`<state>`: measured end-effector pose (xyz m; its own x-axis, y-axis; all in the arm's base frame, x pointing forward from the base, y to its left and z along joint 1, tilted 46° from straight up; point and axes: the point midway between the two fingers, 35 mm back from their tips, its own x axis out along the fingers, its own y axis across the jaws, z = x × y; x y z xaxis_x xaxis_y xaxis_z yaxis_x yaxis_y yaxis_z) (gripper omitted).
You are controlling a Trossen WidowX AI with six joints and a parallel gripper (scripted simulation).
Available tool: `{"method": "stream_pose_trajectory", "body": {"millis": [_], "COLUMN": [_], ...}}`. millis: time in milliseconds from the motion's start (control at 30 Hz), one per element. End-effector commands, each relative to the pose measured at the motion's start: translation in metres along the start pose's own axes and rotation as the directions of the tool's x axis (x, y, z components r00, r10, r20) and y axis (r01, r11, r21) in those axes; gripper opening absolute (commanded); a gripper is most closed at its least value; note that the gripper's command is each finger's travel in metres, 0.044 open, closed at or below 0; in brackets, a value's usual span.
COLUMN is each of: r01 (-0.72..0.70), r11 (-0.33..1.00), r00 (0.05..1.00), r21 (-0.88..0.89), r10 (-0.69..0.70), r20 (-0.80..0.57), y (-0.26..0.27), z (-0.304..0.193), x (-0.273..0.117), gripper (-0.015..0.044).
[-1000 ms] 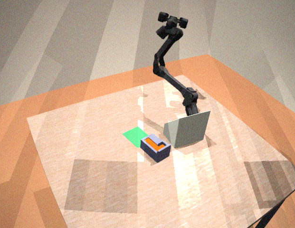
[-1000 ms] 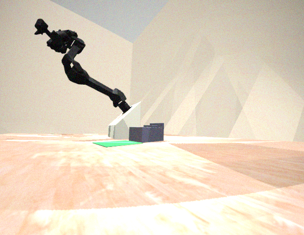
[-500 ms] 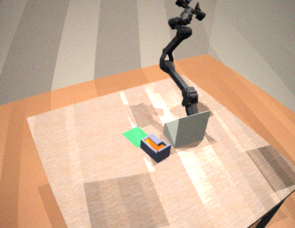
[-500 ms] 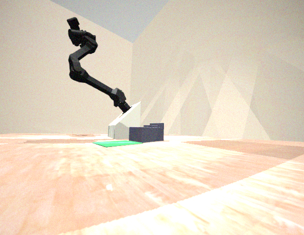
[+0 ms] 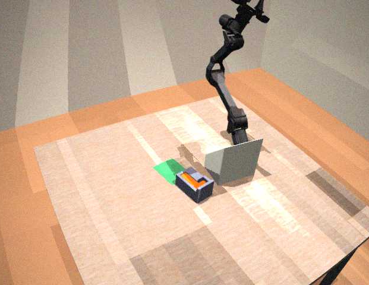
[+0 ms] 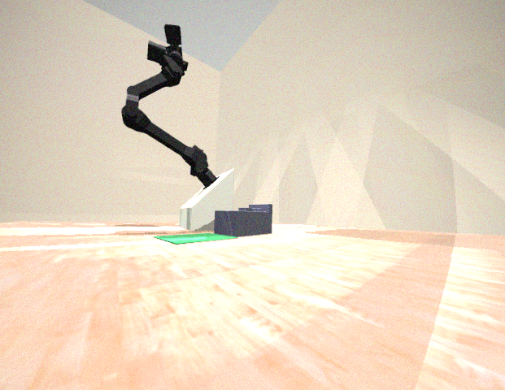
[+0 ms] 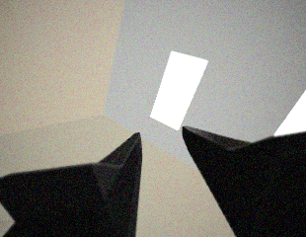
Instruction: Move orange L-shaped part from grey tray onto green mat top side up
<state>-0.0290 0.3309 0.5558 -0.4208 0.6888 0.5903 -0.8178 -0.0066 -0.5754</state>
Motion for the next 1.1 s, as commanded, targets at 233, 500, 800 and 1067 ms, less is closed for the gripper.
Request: {"method": "stream_pose_trajectory", "body": {"millis": [233,500,800,1067], "r01": [0.254,0.443,0.676,0.797], "r11": [0.950,0.881,0.735,0.581], "r00": [0.846,0.603,0.222,-0.167], "r21": [0.180,0.169,0.051,-0.164], "r10": [-0.128,-0.152,-0.137,-0.050], "r20": [-0.517,-0.783,-0.965,-0.985], "y": [-0.028,-0.036,-0.036,-0.018], "z": [-0.172,-0.267,-0.348,-0.387], "x": [-0.055,-0.129,-0.241,-0.357], "gripper": [0.0180,0.0180,0.0180,0.0180]}}
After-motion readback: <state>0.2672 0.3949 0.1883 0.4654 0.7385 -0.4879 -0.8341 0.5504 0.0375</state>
